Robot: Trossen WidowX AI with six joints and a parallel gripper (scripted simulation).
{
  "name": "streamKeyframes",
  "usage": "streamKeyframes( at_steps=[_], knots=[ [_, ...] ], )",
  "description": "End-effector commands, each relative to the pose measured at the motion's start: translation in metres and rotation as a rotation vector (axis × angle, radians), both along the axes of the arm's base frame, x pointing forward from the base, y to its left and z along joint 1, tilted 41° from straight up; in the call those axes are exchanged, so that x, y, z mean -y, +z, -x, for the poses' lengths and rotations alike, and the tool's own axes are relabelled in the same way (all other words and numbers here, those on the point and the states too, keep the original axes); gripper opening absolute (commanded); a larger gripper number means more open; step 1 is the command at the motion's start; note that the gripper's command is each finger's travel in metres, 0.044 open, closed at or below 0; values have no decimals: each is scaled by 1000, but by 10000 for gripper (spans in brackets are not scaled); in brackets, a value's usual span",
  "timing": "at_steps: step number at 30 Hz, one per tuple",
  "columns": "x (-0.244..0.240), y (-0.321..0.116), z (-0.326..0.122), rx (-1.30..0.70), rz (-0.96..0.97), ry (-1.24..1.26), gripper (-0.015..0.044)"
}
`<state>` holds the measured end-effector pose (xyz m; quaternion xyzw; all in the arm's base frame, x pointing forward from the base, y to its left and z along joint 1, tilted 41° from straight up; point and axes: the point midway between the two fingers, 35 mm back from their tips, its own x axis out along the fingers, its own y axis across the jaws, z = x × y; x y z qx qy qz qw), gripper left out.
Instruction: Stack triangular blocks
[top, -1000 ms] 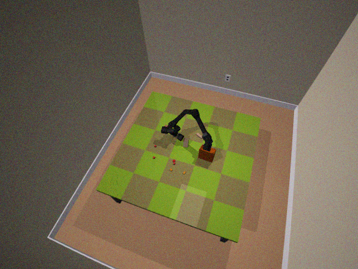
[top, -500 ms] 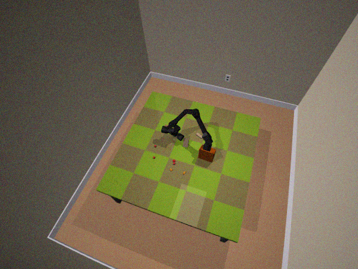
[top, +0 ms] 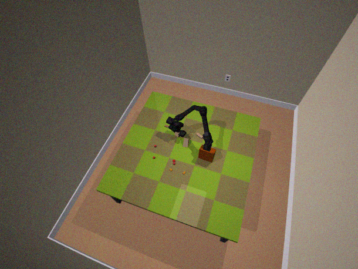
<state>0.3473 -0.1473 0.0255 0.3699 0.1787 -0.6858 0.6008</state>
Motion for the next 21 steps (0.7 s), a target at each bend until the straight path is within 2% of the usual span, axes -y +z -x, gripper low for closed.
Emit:
streamKeyframes(
  at_steps=[1,21],
  knots=[
    [2,8,2,26,-100,26,0],
    [24,37,13,137,-595,133,0]
  ],
)
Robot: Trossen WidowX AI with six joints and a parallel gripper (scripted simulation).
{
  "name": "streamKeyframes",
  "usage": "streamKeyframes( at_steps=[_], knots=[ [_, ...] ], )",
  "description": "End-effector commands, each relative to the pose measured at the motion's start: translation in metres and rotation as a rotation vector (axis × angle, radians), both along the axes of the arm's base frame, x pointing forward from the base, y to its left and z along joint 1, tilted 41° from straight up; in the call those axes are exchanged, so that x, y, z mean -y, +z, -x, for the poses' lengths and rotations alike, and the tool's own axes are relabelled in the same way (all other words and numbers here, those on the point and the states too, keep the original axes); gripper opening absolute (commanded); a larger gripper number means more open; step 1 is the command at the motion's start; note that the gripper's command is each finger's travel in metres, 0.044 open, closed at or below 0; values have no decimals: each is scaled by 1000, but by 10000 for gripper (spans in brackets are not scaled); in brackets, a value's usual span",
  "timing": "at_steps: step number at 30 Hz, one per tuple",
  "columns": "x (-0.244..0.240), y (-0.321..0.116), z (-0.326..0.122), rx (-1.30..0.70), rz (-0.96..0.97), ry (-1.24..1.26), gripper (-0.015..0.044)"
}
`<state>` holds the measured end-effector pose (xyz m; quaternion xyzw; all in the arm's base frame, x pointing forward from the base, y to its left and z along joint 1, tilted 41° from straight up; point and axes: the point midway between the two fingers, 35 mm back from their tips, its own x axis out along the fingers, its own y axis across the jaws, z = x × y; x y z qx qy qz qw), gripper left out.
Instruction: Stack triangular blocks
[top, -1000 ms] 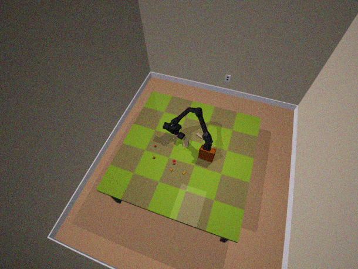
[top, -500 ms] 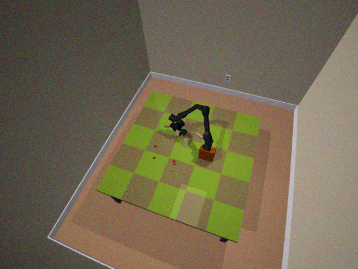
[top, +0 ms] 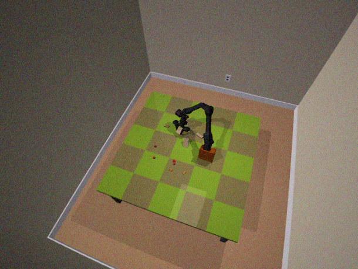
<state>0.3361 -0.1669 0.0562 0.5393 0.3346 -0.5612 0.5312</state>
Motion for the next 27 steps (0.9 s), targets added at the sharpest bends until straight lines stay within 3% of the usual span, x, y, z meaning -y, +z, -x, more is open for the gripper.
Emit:
streamKeyframes(
  at_steps=[1,12,13,27],
  knots=[
    [6,7,2,30,-100,25,0],
    [23,17,8,90,-372,83,0],
    [18,16,7,72,-289,64,26],
    [18,16,7,72,-289,64,394]
  ],
)
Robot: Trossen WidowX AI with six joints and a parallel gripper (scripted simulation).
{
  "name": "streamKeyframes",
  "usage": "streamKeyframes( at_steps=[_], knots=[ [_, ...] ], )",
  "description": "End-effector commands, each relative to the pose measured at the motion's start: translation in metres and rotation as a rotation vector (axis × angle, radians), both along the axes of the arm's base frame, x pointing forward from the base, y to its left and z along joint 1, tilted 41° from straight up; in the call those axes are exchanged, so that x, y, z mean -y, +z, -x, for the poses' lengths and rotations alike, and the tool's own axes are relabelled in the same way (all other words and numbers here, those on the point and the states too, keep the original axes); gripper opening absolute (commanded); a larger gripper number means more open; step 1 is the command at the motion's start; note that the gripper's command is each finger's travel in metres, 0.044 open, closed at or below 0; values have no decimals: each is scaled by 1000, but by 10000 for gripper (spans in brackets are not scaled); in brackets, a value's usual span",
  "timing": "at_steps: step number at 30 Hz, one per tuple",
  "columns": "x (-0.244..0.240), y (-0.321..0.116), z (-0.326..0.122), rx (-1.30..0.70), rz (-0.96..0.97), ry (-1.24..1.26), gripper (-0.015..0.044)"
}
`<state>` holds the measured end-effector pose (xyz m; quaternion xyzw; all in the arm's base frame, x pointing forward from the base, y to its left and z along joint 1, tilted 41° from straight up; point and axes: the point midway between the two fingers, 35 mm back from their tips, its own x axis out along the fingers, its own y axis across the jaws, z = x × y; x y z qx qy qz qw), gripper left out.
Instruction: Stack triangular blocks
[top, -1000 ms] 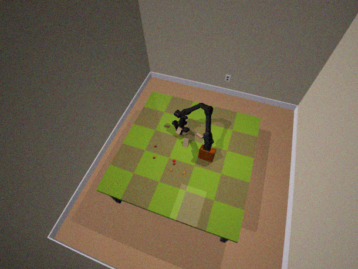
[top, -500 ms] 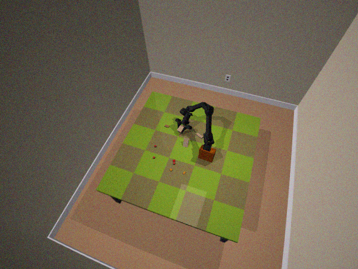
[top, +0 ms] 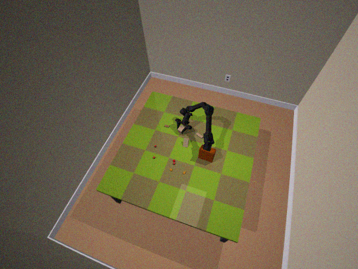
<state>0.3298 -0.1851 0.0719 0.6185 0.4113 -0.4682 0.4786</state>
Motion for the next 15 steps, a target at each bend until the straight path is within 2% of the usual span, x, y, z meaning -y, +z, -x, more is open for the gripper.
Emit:
streamKeyframes(
  at_steps=[1,2,11,15],
  knots=[
    [0,0,0,-2,1,-6,420],
    [0,0,0,-2,1,-6,440],
    [-2,2,0,-2,1,-6,440],
    [-36,42,-3,0,-1,-3,440]
  ],
)
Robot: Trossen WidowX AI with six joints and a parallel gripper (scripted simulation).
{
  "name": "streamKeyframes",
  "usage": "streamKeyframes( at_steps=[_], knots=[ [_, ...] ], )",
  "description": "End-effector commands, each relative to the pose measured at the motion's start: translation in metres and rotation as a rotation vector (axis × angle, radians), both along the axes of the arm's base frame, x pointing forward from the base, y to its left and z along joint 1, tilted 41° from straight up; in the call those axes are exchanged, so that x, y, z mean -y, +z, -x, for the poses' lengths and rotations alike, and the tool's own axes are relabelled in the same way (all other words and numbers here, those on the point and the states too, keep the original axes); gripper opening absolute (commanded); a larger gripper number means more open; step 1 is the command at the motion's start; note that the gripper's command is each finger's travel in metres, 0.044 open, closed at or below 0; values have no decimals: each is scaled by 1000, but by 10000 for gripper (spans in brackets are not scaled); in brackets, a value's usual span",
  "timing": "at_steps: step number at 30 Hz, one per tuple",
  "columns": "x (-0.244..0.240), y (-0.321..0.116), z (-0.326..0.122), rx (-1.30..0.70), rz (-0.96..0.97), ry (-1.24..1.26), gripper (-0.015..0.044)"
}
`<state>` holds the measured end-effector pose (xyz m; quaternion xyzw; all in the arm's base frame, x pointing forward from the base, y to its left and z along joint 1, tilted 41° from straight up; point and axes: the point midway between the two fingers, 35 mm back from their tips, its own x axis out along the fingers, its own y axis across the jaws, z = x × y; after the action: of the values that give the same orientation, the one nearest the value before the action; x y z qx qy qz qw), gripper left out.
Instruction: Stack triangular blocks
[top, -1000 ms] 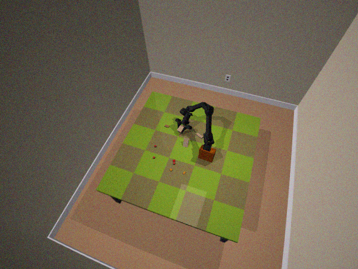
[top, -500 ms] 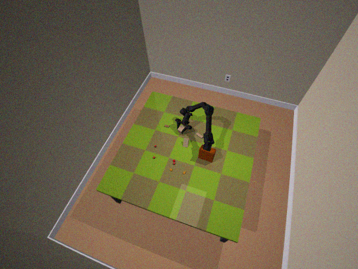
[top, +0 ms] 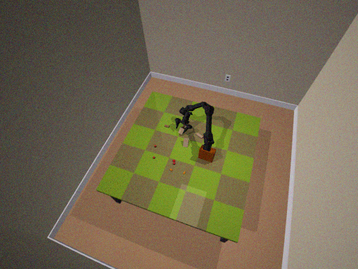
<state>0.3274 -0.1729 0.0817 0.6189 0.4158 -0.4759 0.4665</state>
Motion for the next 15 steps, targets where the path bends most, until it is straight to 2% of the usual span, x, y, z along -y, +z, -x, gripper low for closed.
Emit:
streamKeyframes(
  at_steps=[1,3,9,15],
  knots=[
    [-36,46,-4,23,11,12,440],
    [-52,63,-1,24,10,13,440],
    [-48,65,-5,45,16,31,440],
    [42,85,18,19,38,21,440]
  ],
)
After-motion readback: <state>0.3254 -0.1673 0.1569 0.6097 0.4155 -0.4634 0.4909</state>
